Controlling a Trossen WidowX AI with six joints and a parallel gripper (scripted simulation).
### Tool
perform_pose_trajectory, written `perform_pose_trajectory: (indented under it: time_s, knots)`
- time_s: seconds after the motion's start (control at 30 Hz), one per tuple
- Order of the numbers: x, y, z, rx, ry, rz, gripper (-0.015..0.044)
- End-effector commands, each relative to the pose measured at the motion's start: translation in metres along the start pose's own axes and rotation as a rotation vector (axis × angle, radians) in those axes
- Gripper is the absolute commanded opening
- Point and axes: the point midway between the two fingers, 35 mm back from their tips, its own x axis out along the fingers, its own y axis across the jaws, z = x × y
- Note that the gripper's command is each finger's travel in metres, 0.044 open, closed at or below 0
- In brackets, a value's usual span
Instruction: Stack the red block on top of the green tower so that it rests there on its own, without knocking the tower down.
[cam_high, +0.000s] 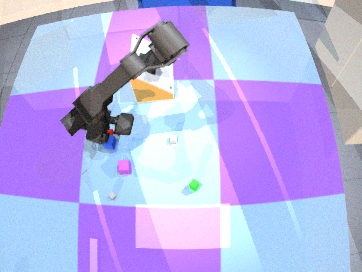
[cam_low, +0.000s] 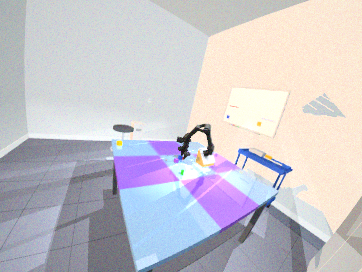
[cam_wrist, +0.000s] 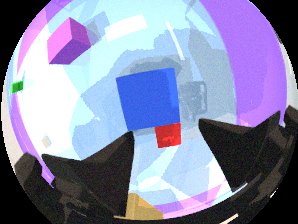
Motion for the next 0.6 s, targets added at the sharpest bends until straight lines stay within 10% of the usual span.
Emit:
perform_pose_trajectory:
  time_s: [0.0,0.17,0.57]
  knots:
    - [0.0,0.0004,0.0002,0.004,-0.002,0.003,0.023]
    - [0.0,0.0004,0.0002,0.004,-0.002,0.003,0.0099]
    - [-0.0056,0.0001,0.0005,0.004,-0.002,0.002,0.0]
